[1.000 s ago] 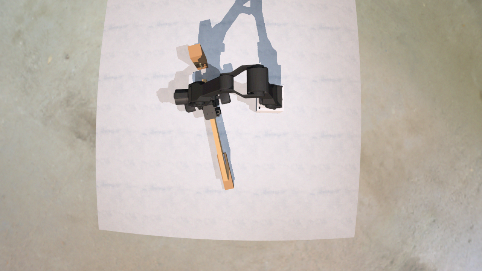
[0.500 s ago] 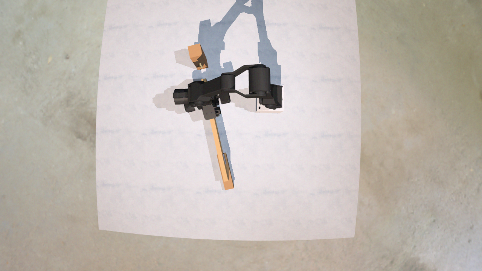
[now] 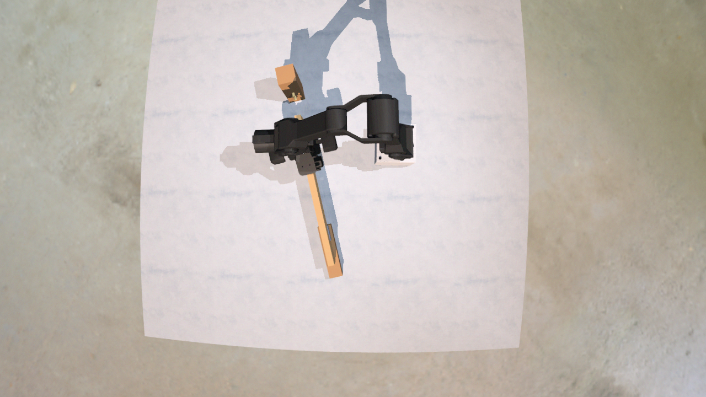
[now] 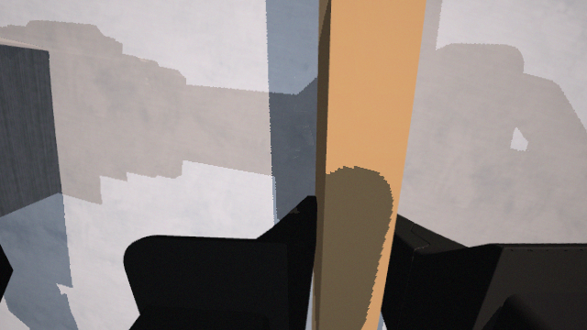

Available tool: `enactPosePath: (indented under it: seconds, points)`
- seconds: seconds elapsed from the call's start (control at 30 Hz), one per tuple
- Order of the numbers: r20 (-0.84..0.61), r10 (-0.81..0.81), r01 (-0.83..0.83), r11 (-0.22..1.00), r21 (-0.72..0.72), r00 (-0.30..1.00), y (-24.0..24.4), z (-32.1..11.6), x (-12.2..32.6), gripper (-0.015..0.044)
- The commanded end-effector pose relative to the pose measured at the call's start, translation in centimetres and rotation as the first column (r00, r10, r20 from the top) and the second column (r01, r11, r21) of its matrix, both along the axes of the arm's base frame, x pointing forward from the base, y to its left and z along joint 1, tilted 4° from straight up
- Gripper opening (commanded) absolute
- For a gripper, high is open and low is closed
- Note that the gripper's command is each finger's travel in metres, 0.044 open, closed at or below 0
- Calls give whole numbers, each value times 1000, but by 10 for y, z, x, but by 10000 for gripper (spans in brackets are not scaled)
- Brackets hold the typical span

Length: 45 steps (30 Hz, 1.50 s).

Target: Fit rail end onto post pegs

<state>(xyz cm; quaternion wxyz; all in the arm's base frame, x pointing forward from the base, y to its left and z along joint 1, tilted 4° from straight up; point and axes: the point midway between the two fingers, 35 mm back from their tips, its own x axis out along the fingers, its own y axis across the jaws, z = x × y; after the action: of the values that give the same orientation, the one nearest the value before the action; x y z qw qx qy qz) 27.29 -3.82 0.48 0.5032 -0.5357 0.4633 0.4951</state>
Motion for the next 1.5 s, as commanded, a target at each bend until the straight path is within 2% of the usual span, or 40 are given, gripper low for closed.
enactPosePath:
  seconds: [0.0, 1.47]
  points:
    - [10, 0, 0, 1000, 2, 1000, 0, 6, 2, 0]
    - [10, 0, 0, 1000, 2, 1000, 0, -1, 0, 0]
